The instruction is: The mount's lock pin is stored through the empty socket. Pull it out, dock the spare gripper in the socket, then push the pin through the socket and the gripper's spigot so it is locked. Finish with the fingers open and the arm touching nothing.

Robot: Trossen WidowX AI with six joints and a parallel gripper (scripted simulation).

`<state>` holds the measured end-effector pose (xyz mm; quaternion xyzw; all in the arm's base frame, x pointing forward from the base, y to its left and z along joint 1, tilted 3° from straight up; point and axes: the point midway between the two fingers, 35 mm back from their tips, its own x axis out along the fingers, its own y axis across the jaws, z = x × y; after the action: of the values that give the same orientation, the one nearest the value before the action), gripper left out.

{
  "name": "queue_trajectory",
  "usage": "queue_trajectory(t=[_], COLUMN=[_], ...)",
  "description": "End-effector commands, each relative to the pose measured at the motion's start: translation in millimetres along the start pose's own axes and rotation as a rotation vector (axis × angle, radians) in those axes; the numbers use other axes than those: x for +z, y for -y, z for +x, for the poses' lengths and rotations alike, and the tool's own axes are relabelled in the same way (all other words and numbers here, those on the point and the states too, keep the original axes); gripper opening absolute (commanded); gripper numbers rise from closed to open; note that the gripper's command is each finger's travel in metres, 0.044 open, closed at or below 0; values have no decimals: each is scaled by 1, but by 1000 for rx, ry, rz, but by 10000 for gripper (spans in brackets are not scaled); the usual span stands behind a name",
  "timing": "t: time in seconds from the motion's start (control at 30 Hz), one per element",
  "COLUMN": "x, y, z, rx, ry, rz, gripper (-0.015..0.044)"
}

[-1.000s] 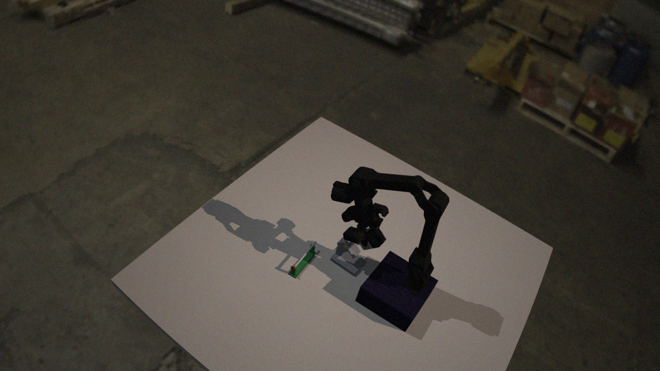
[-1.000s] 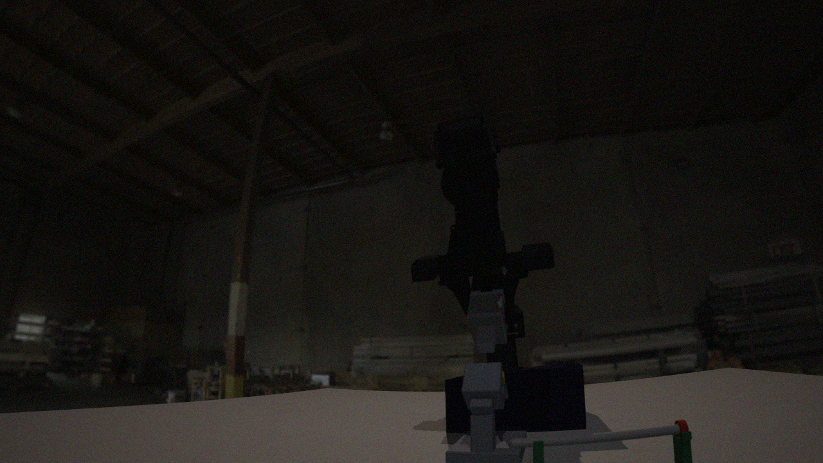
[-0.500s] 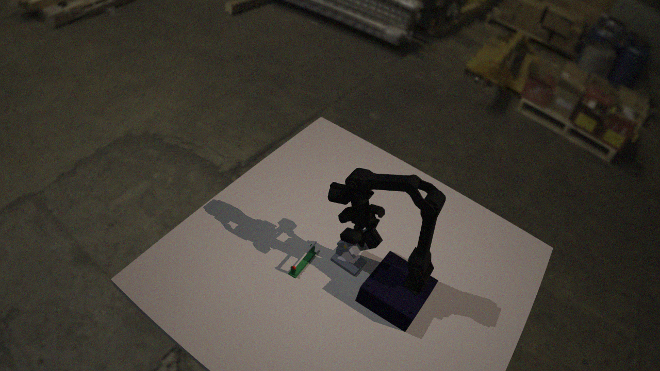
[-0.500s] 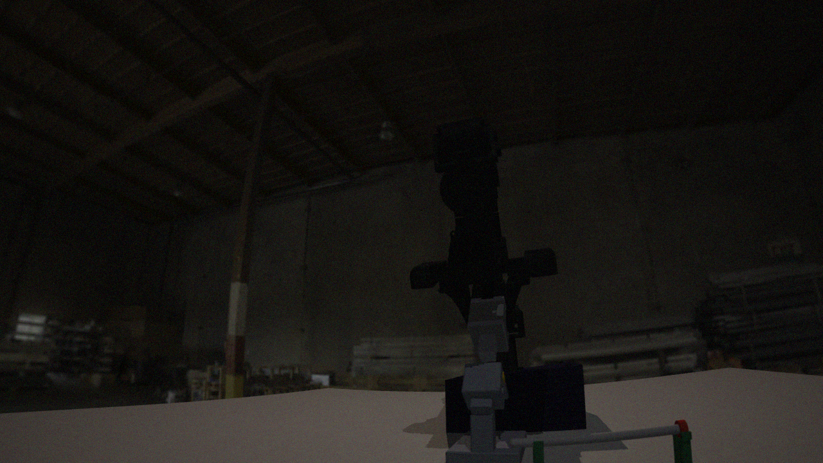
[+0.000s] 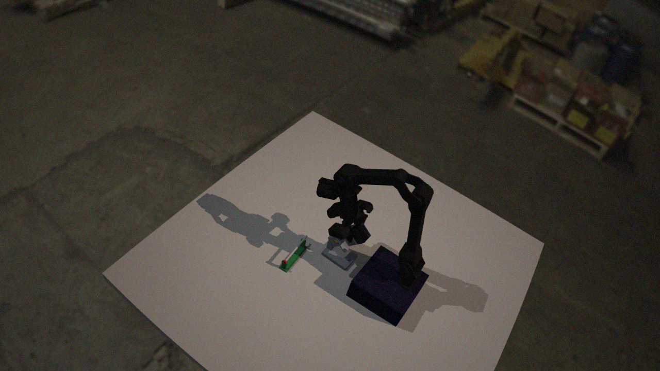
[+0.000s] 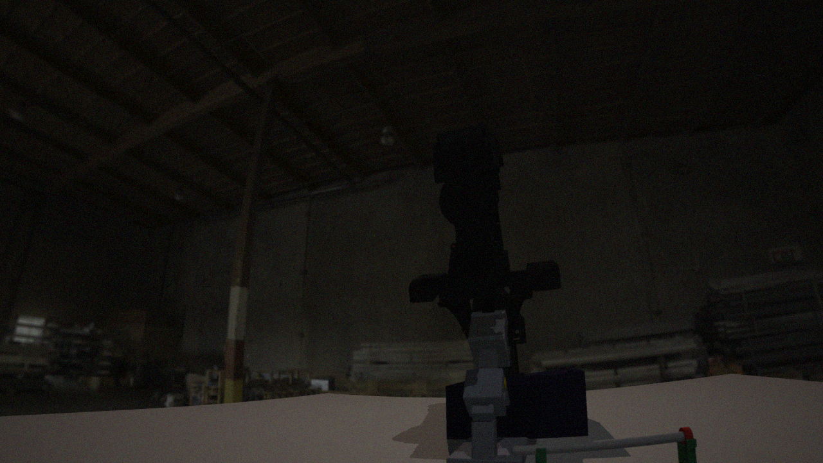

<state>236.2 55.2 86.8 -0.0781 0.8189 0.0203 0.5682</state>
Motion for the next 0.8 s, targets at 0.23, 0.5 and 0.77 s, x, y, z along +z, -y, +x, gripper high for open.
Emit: queue_trajectory(t=[0.23,0.5,0.77], x=[11,17,24], y=[0,0,0], z=[4,8,12], rx=[1,1,1], ry=[5,5,6], rz=[-3,-2,-2], gripper=[0,0,0])
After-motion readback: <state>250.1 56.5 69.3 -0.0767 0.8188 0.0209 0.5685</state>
